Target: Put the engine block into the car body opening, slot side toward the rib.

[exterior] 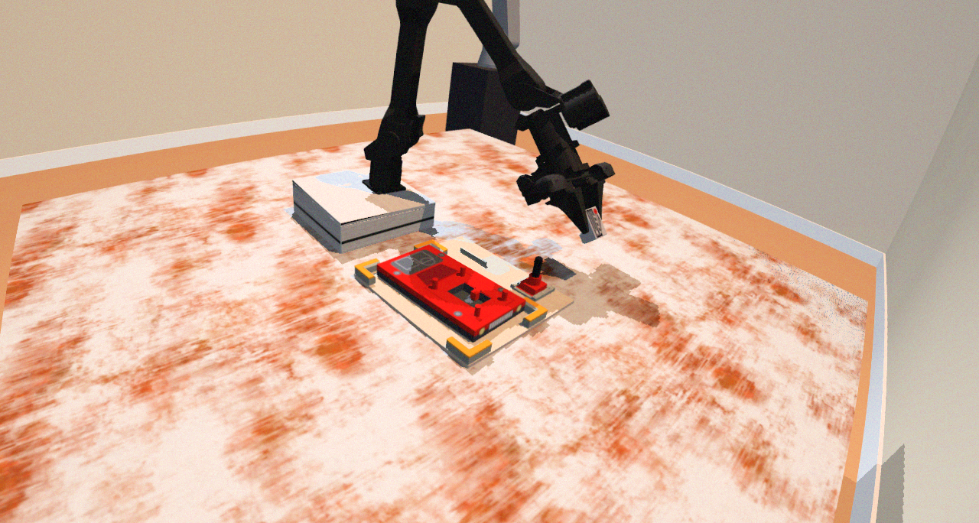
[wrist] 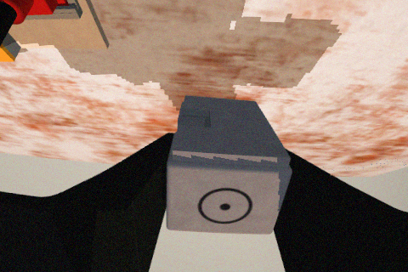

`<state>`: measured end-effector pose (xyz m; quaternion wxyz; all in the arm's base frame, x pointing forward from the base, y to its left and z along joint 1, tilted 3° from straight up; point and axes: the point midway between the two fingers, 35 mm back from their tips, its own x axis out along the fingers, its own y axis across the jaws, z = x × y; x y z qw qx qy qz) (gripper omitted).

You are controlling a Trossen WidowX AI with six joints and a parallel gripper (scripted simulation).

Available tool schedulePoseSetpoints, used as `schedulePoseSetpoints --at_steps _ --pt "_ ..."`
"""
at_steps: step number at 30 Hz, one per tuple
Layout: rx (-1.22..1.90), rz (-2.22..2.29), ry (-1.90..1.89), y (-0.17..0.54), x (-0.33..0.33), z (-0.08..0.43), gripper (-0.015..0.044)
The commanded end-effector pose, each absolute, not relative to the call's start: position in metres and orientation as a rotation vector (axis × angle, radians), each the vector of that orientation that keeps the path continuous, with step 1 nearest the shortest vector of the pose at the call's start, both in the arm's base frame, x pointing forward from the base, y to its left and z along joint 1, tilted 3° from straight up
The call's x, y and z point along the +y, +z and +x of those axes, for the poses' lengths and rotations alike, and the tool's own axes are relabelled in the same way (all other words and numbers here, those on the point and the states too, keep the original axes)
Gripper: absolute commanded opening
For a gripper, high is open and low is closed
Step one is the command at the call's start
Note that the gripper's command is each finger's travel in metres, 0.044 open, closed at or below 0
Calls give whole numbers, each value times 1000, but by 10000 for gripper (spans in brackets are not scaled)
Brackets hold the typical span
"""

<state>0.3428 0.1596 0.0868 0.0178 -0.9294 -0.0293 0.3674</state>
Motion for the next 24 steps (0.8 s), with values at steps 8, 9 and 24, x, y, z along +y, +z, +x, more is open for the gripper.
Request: schedulePoseSetpoints --at_steps 8,9,24 --pt "-77 -2885 1162 72 158 341 0" --pt "-77 -2885 1162 71 158 341 0" --pt "-77 -2885 1162 58 159 342 0"
